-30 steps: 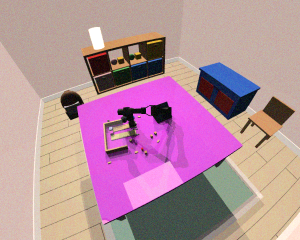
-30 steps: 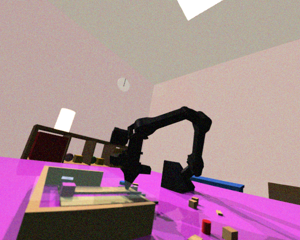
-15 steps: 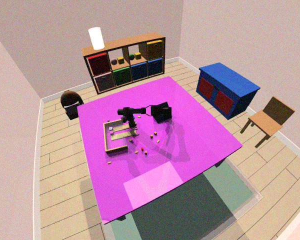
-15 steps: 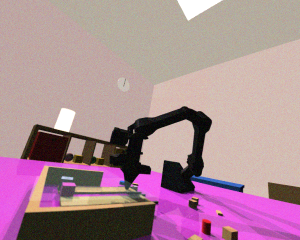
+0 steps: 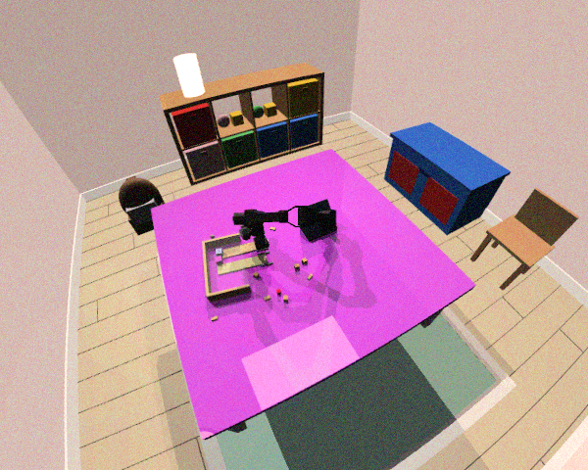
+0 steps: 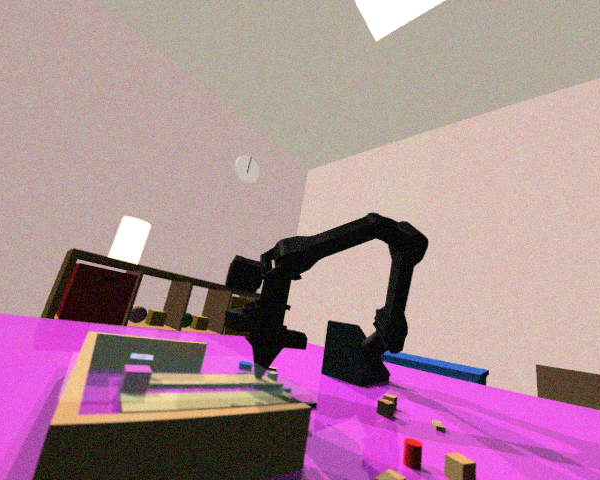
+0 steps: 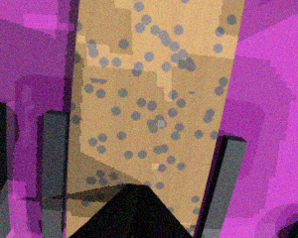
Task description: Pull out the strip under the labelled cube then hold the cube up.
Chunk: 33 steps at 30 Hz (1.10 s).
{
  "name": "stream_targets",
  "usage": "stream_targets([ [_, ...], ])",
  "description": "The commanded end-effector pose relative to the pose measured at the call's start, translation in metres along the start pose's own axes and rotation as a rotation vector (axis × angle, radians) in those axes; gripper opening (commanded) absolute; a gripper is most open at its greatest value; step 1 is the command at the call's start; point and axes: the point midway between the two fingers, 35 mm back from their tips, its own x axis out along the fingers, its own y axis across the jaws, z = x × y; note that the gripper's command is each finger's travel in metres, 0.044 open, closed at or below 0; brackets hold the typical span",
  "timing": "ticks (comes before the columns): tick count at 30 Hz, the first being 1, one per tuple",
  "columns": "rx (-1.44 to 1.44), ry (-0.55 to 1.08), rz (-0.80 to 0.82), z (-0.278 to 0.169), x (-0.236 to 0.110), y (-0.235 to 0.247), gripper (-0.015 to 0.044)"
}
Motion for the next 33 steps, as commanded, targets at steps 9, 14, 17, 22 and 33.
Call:
stream_targets([
  [9, 0.006, 0.011, 0.003, -0.022, 0.003, -0.001, 0.0000],
  [14, 0.006, 0.011, 0.003, -0.030, 0.003, -0.001, 0.0000],
  [17, 0.006, 0.012, 0.003, -0.035, 0.003, -0.001, 0.0000],
  [22, 0.007, 0.012, 0.003, -0.042, 0.004, -0.001, 0.0000],
  [33, 0.007, 0.013, 0.003, -0.059, 0.004, 0.000, 0.0000],
])
